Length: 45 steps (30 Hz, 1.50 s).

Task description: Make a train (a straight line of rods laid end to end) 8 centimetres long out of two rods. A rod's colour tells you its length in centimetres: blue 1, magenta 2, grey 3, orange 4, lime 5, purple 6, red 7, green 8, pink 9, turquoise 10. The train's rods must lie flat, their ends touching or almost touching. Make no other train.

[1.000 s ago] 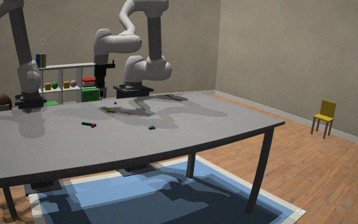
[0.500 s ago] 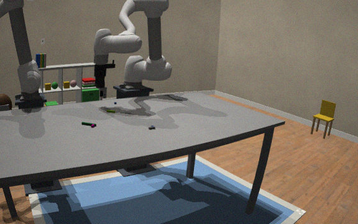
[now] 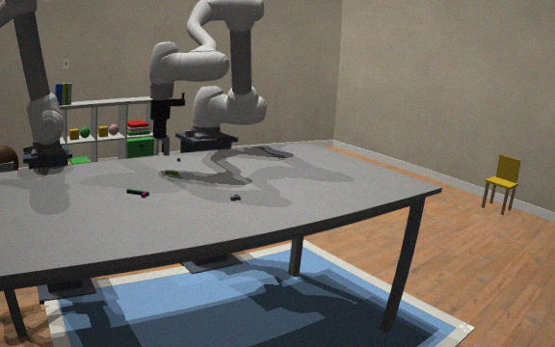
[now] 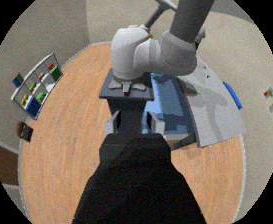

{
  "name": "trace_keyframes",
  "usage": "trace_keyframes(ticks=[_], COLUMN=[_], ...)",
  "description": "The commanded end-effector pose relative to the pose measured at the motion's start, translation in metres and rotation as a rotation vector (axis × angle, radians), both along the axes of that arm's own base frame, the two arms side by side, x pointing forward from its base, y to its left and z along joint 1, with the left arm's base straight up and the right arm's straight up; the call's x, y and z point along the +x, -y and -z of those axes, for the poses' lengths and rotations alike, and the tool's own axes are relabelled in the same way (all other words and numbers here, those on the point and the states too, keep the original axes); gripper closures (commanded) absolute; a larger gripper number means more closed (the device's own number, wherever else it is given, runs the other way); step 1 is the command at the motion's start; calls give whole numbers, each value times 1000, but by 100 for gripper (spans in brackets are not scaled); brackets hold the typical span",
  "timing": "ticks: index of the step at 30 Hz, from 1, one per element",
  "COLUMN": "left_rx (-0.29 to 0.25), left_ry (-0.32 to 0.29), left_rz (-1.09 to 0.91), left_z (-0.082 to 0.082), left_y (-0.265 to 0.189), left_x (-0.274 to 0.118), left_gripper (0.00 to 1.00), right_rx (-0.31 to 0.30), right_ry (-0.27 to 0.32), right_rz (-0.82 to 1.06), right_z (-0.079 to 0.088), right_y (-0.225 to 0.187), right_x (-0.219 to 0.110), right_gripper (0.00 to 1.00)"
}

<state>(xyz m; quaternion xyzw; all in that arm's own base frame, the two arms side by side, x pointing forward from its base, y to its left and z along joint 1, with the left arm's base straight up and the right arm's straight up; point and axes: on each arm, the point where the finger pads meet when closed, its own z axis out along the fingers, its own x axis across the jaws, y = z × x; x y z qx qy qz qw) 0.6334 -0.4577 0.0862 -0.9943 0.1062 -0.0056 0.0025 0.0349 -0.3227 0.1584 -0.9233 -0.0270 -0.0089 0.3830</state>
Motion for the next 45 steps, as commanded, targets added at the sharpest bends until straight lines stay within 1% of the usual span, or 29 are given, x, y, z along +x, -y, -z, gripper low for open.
trace_keyframes(ticks=[1,15,17,18,32,34,35,36,45], left_rx=[-3,-1,-1,0,3,3,3,3,5], left_ry=[-11,-11,-11,-11,-11,-11,-11,-11,-11], left_rz=[131,493,493,572,943,943,1012,1048,1295], left_z=[-3,-7,-7,-7,-7,-7,-6,-6,-3], left_y=[1,-13,-13,-18,-52,-52,-60,-64,-98], left_x=[40,150,150,173,275,275,293,302,360], left_gripper=[0,0,0,0,0,0,0,0,0], right_rx=[-1,-1,-1,-1,-1,-1,-1,-1,-1], right_ry=[0,0,0,0,0,0,0,0,0], right_rz=[0,0,0,0,0,0,0,0,0], right_z=[0,0,0,0,0,0,0,0,0], right_y=[0,0,0,0,0,0,0,0,0], right_x=[0,0,0,0,0,0,0,0,0], right_gripper=[0,0,0,0,0,0,0,0,0])
